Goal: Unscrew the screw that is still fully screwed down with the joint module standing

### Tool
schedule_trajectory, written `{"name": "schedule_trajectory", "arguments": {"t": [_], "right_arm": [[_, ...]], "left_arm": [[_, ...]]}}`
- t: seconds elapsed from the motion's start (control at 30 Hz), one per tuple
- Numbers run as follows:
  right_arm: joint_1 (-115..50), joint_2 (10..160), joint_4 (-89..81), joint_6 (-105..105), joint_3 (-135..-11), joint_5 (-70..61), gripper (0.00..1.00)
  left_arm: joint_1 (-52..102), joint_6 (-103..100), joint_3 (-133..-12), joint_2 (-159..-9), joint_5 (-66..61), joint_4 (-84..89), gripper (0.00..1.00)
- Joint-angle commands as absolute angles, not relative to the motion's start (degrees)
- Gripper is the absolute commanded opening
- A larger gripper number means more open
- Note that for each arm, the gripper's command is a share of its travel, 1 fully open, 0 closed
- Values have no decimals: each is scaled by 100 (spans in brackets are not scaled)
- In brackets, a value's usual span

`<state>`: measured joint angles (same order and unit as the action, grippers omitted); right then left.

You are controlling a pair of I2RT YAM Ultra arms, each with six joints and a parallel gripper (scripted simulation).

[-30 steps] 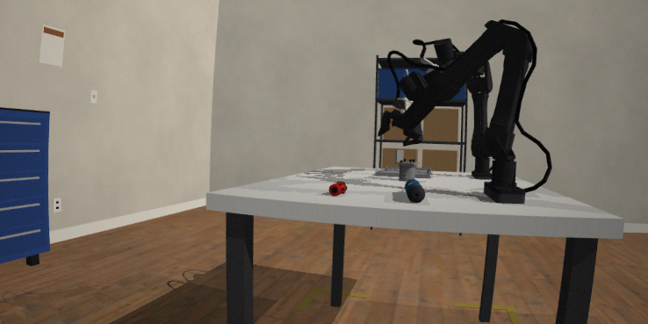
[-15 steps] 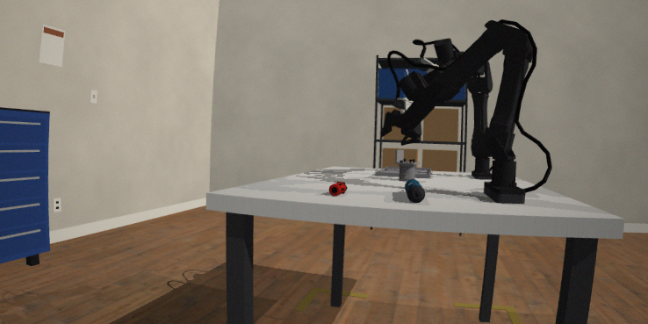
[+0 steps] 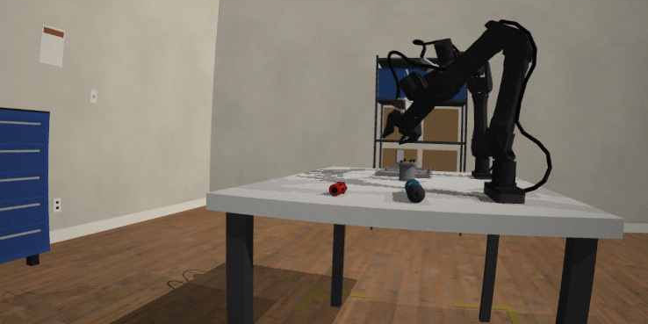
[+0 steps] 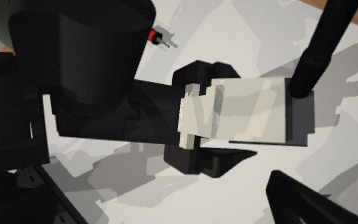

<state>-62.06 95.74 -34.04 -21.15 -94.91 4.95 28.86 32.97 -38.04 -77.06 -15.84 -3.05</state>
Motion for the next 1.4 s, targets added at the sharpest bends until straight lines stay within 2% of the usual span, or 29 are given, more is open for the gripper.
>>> {"name": "schedule_trajectory", "arguments": {"t": [0.0, 1.37], "right_arm": [[-6206, 9545, -3382, -2115, -9519, 496, 100], [-6206, 9545, -3382, -2115, -9519, 496, 100]], "left_arm": [[2886, 3297, -3830, -7686, -1586, -327, 65], [1537, 323, -4398, -7881, -1105, 1388, 65]]}}
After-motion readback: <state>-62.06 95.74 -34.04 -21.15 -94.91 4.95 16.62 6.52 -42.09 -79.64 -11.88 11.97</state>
